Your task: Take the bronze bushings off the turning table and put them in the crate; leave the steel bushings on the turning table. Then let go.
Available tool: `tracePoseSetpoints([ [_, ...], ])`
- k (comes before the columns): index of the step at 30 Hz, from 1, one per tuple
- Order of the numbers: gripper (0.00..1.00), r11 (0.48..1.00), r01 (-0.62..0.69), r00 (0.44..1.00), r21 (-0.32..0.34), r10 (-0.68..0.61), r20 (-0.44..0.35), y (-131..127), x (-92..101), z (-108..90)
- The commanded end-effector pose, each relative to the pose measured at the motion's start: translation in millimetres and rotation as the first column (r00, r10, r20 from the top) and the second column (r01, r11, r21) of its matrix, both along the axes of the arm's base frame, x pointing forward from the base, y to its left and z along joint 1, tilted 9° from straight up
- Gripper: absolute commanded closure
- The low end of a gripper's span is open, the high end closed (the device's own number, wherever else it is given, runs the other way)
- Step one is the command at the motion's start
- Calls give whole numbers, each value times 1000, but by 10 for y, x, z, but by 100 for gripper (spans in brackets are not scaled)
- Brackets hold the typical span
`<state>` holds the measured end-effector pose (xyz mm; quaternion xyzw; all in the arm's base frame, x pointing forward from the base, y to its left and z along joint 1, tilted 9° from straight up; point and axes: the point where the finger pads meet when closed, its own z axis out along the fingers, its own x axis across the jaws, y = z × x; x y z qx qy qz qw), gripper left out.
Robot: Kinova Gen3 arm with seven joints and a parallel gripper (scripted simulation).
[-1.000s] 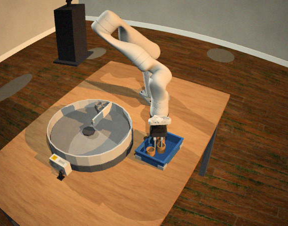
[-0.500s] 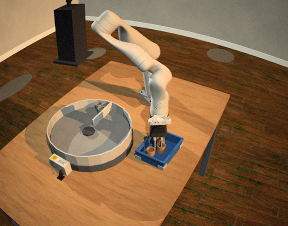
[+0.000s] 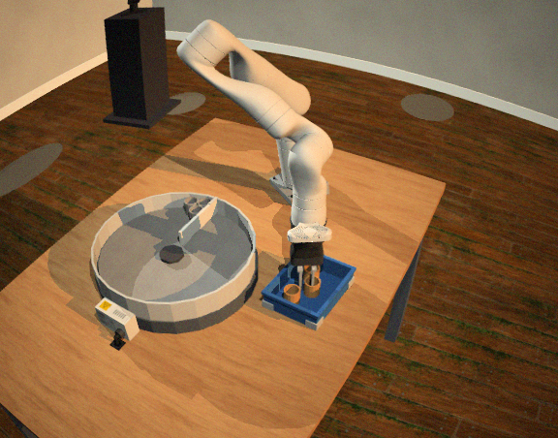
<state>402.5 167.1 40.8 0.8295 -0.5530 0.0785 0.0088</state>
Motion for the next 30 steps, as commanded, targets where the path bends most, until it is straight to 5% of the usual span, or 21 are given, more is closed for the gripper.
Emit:
tracePoseSetpoints([
  [1,53,1000,0,1000,1,0,2,7,3,27],
  [30,53,1000,0,1000,1,0,2,22,-11,116],
])
